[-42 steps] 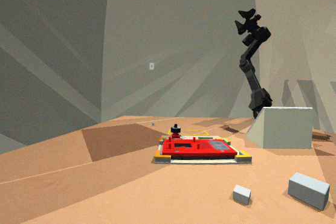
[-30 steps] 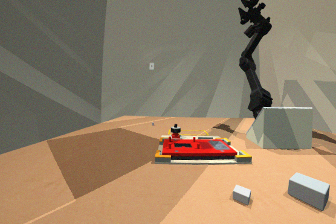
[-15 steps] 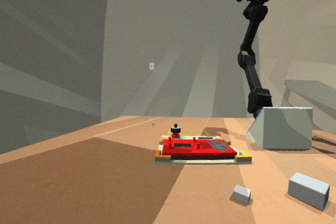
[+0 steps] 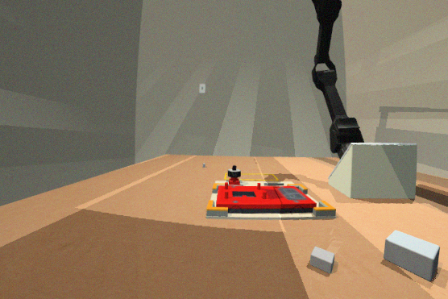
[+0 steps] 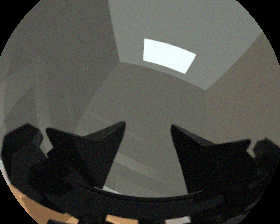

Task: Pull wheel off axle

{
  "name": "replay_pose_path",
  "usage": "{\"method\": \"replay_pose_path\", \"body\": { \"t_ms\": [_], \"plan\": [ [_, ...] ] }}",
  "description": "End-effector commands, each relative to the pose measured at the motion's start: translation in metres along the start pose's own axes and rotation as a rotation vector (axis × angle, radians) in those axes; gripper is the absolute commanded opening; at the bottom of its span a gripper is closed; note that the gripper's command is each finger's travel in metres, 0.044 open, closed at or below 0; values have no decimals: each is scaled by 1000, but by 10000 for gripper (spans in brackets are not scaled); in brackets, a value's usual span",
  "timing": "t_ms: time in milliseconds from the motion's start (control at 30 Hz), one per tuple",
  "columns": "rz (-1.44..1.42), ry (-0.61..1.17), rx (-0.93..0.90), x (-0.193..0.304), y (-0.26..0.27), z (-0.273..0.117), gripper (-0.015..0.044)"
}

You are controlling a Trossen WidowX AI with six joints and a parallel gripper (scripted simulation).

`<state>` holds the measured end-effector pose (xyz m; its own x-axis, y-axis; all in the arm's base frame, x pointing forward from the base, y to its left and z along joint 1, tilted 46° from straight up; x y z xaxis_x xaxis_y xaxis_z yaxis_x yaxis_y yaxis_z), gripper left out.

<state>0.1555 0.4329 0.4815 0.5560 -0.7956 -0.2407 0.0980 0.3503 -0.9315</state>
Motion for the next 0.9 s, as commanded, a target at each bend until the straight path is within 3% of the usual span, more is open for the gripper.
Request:
{"method": "replay_pose_path", "body": {
  "t_ms": [0, 433, 867],
  "plan": [
    [-3, 87, -121, 30, 46, 26, 300],
    [89, 545, -445, 185, 159, 71, 300],
    [244, 1202, -609, 360, 226, 31, 300]
  ]
}}
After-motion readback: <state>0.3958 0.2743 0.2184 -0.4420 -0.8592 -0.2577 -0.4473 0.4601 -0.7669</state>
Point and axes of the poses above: the point midway between the two fingers, 35 mm back from their tips, its own z axis out along the fingers, its own y axis across the jaws, x = y × z, the point moved 7 cm from there along -z, back along the fingers, and after that the axes turned 8 degrees about -z, right-handed, at the moved point
